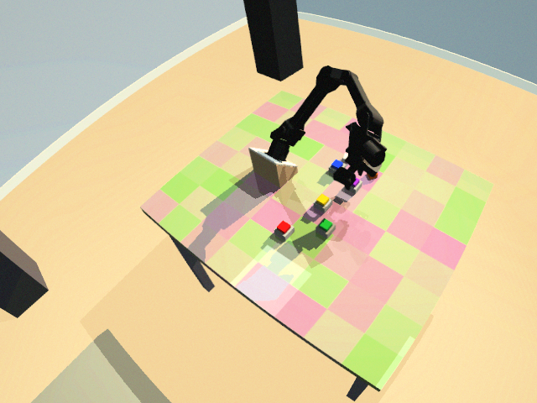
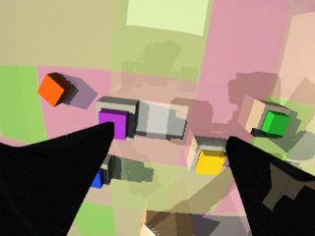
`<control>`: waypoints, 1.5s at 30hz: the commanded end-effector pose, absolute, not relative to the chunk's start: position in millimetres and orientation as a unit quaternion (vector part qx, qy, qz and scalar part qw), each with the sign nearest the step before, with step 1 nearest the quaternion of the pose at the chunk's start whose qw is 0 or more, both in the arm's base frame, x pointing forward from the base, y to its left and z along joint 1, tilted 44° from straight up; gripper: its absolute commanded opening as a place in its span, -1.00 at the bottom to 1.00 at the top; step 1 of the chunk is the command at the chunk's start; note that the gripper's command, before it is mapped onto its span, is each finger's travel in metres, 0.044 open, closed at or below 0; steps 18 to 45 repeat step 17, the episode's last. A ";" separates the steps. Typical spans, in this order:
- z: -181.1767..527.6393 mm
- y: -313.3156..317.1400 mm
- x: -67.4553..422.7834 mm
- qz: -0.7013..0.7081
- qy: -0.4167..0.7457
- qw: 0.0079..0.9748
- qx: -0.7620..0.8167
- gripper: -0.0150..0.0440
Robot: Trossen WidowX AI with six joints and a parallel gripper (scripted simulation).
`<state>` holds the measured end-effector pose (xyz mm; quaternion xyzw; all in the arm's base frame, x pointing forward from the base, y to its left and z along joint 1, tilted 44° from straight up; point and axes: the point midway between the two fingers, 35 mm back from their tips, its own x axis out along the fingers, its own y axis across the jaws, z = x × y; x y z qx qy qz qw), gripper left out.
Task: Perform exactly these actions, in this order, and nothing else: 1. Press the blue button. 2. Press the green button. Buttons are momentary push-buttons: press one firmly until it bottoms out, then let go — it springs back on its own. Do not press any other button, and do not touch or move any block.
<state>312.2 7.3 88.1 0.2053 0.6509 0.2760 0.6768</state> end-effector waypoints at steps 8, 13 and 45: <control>202.3 97.0 235.0 0.287 0.646 0.667 0.235 0.86; 208.9 102.1 226.9 0.289 0.646 0.666 0.237 0.86; 208.9 102.1 226.9 0.289 0.646 0.666 0.237 0.86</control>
